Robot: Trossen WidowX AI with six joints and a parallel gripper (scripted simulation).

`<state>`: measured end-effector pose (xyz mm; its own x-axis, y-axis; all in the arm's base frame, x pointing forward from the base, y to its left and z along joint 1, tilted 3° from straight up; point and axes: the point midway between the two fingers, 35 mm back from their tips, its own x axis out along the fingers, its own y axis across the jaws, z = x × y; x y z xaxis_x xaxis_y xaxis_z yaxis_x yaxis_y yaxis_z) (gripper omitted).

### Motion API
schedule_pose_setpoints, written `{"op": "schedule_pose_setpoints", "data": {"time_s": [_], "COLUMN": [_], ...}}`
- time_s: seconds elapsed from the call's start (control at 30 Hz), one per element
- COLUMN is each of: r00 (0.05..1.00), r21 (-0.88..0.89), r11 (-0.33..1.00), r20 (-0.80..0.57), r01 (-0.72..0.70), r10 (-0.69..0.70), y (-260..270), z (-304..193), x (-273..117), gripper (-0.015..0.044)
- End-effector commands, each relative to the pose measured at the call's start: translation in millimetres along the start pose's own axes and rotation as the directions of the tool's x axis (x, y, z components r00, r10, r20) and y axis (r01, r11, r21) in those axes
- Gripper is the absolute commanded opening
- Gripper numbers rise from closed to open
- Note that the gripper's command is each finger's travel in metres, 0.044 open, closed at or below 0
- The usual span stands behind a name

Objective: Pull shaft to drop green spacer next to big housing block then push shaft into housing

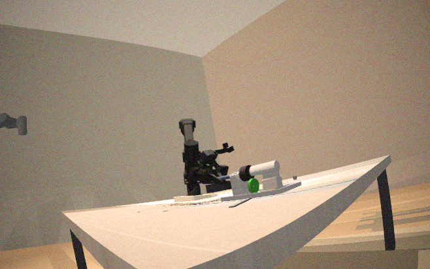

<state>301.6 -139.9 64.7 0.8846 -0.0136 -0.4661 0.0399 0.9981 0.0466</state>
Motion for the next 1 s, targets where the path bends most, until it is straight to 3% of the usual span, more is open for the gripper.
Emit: {"op": "schedule_pose_setpoints", "data": {"time_s": [0.0, 0.97], "r00": [1.000, 1.000], "r21": [-0.005, -0.005], "r11": [1.000, 1.000], "r20": [0.002, 0.003], "r01": [-0.002, -0.002], "r10": [0.002, 0.002], "y": [0.0, 0.1], "z": [1.0, 6.3], "x": [0.8, 8.7], "gripper": [0.0000, 0.0000]}}
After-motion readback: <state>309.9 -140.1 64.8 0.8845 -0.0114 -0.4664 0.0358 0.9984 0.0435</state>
